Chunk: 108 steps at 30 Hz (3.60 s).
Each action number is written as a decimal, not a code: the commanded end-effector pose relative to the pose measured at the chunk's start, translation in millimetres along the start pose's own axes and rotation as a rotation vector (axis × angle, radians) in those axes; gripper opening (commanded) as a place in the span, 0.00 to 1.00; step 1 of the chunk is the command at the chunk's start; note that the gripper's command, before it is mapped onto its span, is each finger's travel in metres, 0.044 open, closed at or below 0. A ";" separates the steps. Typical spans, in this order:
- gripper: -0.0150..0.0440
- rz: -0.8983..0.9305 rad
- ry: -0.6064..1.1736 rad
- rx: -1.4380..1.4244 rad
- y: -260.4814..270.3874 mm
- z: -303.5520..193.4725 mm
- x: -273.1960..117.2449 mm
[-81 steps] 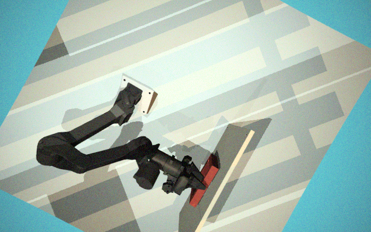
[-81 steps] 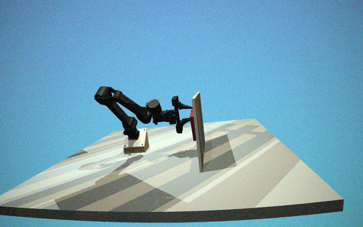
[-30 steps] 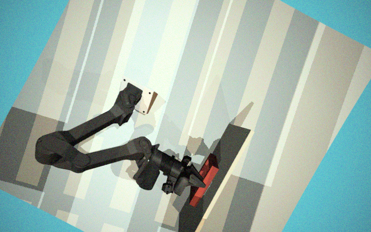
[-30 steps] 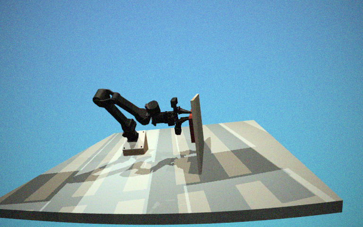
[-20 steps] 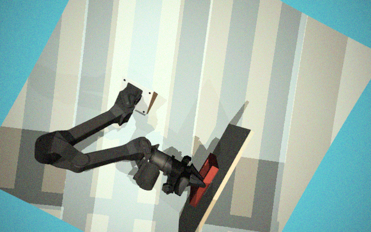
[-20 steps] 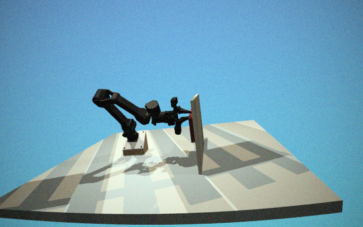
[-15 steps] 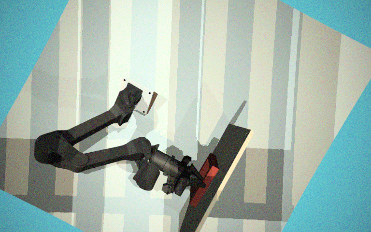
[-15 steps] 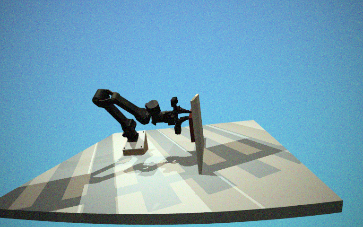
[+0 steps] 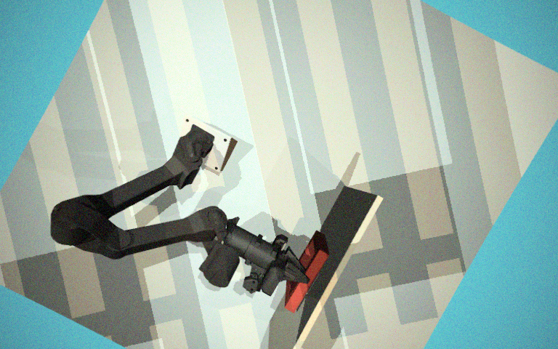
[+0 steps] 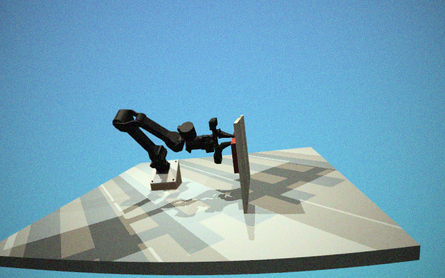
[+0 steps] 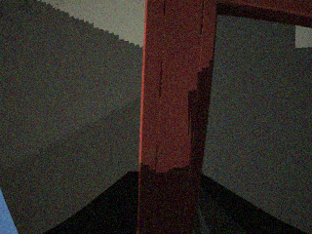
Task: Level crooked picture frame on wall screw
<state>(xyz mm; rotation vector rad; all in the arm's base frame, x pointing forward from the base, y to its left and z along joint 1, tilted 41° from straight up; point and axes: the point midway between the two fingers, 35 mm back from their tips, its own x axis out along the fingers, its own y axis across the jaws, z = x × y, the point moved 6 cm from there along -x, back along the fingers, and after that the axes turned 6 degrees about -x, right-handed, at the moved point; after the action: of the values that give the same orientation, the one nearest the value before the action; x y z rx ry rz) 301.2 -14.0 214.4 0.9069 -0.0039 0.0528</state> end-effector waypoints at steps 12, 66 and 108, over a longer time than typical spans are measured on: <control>0.25 0.012 -0.002 -0.007 1.5 -0.1 0.6; 0.25 0.012 -0.001 -0.007 0.7 -7.6 0.6; 0.25 0.003 -0.005 -0.074 -6.5 -8.0 1.0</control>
<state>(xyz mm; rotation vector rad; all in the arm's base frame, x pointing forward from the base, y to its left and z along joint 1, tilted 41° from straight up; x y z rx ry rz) 302.4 -11.5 204.6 0.8636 -0.0090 0.0523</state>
